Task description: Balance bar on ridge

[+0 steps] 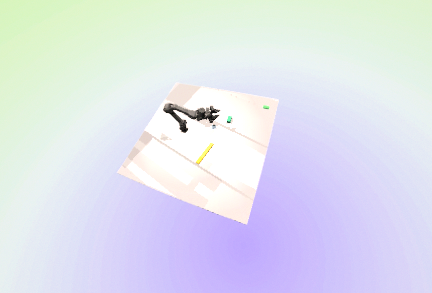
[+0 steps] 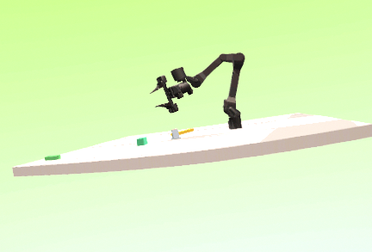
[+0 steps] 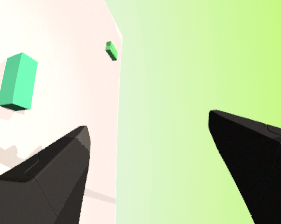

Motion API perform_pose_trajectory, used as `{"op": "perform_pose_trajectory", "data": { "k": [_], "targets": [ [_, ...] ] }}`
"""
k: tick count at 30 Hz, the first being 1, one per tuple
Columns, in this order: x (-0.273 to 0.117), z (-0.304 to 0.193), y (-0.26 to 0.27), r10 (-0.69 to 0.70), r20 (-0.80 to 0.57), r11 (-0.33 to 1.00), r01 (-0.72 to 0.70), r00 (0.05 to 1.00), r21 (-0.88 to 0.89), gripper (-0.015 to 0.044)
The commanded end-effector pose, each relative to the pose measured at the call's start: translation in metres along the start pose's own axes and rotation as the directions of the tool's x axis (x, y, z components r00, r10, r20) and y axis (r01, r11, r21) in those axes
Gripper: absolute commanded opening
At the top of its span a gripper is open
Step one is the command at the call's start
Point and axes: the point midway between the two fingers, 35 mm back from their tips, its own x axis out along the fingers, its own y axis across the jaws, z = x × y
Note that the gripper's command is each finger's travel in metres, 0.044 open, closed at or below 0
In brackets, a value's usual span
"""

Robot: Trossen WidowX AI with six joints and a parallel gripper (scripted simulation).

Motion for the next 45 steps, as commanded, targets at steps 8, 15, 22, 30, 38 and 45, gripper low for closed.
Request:
{"op": "perform_pose_trajectory", "data": {
  "k": [8,15,22,30,38,45],
  "targets": [
    [0.000,-0.065,0.015,0.176,-0.169,0.982,-0.162,0.970,0.094,0.0315],
    [-0.009,-0.105,0.029,0.299,-0.254,0.949,-0.259,0.920,0.178,0.0315],
    [-0.025,-0.142,0.044,0.421,-0.315,0.899,-0.345,0.850,0.271,0.0315],
    [-0.051,-0.179,0.063,0.557,-0.355,0.817,-0.421,0.751,0.394,0.0315],
    [-0.083,-0.210,0.082,0.682,-0.357,0.714,-0.475,0.638,0.515,0.0315],
    [-0.115,-0.230,0.098,0.778,-0.327,0.608,-0.512,0.536,0.607,0.0315]
  ]
}}
